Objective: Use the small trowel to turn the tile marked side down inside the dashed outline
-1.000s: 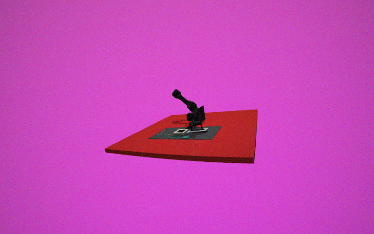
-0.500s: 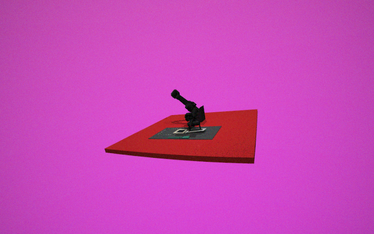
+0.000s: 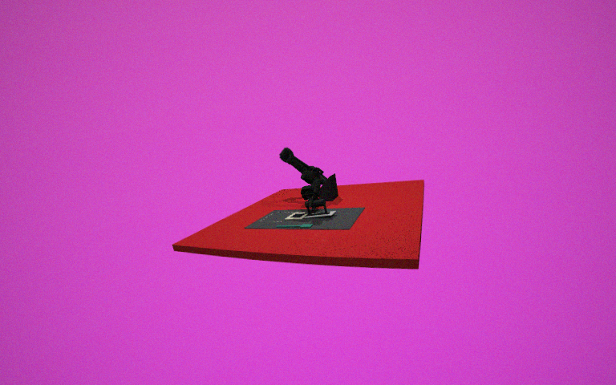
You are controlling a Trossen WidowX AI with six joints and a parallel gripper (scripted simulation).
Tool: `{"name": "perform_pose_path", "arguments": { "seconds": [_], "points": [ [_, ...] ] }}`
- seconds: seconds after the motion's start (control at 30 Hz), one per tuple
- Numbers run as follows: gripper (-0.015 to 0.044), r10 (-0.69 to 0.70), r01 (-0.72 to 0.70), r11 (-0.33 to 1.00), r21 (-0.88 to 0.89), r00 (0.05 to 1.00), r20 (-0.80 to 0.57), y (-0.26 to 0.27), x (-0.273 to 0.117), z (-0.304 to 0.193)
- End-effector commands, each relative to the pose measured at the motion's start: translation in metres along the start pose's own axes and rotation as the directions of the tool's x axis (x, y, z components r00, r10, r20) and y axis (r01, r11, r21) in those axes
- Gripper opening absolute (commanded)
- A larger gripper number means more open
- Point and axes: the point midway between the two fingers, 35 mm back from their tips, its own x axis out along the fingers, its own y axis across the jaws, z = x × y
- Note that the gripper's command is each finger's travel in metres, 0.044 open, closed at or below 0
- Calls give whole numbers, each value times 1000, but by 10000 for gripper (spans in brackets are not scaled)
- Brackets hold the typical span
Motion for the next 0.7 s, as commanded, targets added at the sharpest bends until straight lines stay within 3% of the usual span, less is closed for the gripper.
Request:
{"name": "perform_pose_path", "arguments": {
  "seconds": [0.0,0.67],
  "points": [
    [0,2,-2,1000,0,1000,8,1,0,9],
    [0,6,0,997,-78,997,75,23,-19,13]
  ]
}}
